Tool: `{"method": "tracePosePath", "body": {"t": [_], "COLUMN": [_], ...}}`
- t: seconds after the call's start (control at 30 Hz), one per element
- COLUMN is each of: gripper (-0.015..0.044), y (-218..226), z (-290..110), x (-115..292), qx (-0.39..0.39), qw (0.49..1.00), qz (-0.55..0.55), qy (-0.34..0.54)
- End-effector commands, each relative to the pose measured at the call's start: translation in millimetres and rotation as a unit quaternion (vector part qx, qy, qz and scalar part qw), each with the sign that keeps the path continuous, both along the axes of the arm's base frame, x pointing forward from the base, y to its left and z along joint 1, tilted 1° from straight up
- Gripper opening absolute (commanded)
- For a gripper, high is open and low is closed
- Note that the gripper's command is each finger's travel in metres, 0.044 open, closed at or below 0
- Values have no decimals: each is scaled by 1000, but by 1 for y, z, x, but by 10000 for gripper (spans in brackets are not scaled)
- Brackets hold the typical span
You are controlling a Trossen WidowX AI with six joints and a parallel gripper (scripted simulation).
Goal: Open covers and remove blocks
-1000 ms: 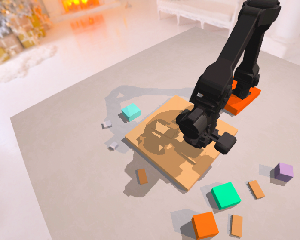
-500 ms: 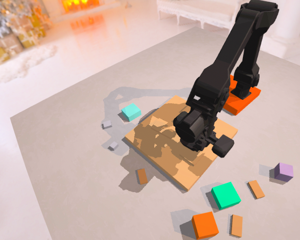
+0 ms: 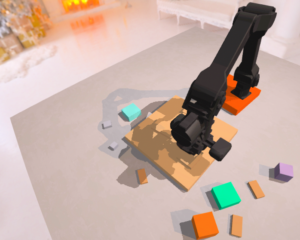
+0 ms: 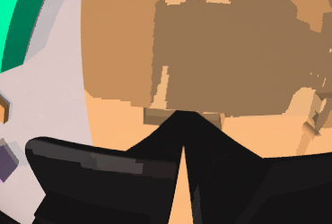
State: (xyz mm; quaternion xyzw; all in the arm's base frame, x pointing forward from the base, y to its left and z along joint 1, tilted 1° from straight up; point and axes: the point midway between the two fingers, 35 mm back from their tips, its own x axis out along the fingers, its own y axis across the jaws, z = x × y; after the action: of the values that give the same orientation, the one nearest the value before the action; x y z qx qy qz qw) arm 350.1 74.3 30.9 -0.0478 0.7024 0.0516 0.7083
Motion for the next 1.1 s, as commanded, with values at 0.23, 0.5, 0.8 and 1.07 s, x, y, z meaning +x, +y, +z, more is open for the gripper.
{"method": "tracePosePath", "body": {"t": [0.23, 0.5, 0.8, 1.07], "gripper": [0, 0, 0, 0], "y": [2, 3, 5, 6], "z": [0, 0, 0, 0], "x": [13, 21, 30, 37], "qx": [2, 2, 2, 2], "qw": [1000, 1000, 1000, 1000], "qz": [2, 2, 2, 2], "qy": [0, 0, -1, -1]}}
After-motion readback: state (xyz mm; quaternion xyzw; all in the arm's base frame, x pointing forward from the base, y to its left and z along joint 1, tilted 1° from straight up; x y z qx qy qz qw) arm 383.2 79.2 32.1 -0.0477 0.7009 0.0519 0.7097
